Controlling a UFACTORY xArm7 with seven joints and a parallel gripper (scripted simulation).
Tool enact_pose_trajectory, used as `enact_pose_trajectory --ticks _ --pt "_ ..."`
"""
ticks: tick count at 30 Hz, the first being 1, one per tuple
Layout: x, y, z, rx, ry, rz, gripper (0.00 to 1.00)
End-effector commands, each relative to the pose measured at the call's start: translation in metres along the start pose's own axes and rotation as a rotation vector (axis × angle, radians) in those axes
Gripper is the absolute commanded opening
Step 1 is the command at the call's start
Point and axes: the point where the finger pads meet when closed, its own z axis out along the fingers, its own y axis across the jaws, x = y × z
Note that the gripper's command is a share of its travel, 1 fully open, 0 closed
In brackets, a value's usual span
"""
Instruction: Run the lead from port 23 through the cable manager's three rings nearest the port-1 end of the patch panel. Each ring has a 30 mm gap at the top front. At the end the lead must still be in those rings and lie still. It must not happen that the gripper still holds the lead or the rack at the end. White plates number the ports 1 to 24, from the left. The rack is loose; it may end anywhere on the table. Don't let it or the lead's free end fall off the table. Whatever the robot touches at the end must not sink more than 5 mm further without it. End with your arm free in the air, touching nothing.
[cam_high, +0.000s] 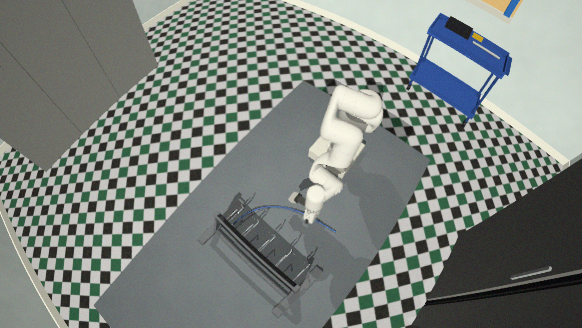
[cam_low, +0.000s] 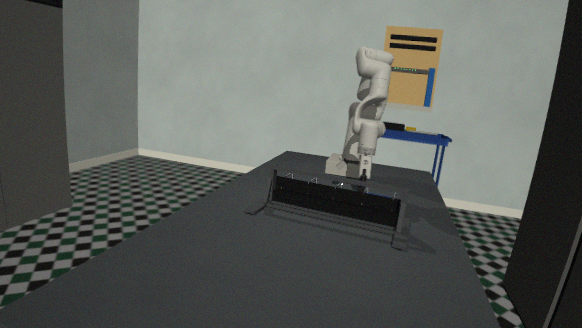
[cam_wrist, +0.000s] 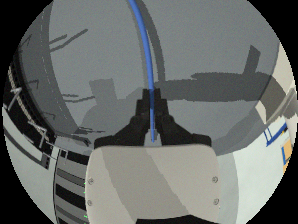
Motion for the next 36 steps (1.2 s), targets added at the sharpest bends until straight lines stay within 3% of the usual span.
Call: enact_pose_trajectory --ticks 1,36 --pt "0.0 -0.002 -0.005 0.004 0.0 0.0 0.0" --pt "0.0 -0.002 -0.032 0.004 0.0 0.0 0.0"
